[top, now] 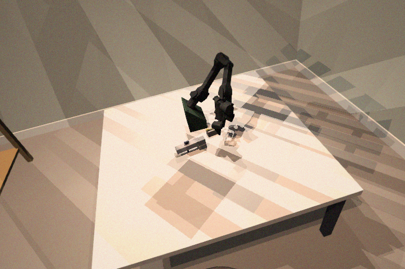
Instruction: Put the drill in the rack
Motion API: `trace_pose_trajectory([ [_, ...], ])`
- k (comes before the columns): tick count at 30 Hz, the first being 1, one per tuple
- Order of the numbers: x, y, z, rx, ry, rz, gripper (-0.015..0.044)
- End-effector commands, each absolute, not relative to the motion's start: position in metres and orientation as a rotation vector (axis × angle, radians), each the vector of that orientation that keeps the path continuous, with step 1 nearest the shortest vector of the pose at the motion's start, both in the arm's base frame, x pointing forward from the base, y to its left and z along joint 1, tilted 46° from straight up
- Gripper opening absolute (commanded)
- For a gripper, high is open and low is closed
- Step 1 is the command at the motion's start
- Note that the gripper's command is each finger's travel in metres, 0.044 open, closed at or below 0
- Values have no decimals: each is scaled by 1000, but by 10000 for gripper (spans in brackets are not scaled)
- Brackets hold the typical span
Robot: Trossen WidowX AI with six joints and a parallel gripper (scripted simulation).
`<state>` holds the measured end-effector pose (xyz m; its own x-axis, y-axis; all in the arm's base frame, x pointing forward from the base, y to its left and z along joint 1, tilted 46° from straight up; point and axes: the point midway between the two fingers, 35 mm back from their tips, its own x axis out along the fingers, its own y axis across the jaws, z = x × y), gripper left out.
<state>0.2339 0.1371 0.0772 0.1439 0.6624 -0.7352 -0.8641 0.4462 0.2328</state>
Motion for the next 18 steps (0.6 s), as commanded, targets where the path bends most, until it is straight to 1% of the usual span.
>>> trace_pose_trajectory([
  [1, 283, 155, 80, 101, 1012, 807, 440],
  [10, 345, 191, 90, 733, 1048, 435, 440],
  [18, 371, 212, 99, 1141, 1041, 264, 440],
])
